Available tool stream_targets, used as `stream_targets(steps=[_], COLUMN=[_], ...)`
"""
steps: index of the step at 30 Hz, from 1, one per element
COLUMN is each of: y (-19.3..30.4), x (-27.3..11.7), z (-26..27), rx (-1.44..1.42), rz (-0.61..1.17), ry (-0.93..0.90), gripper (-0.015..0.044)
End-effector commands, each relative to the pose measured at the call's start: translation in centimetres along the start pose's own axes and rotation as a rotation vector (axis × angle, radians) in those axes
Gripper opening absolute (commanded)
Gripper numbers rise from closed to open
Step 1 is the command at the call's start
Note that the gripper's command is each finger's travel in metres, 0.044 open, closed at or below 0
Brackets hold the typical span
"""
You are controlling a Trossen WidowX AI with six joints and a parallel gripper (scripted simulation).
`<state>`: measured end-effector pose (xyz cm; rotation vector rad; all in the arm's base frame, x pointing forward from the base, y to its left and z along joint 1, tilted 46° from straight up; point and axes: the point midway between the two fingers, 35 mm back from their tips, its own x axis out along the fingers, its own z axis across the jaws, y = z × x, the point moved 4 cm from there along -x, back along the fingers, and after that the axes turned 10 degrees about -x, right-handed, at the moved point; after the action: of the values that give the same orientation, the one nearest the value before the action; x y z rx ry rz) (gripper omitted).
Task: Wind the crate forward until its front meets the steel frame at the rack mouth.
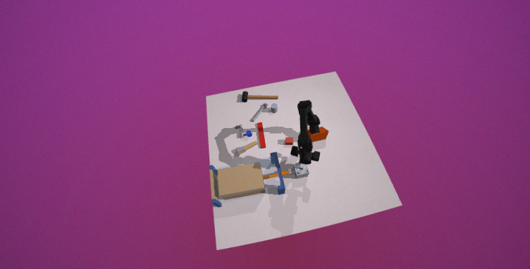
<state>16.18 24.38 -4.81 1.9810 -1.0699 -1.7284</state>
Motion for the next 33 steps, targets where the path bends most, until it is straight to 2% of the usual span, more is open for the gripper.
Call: stream_targets(steps=[1,13,31,33], y=[0.2,0.2,0.2,0.0], x=[2.5,5.2,6.8,6.3], z=[-0.1,-0.2,-0.2,-0.2], rx=[-0.003,-0.003,-0.002,0.005], rz=[0.006,0.006,0.007,-0.006], ry=[0.002,0.003,0.003,0.002], gripper=[0.0440,0.0440,0.0440,0.0387])
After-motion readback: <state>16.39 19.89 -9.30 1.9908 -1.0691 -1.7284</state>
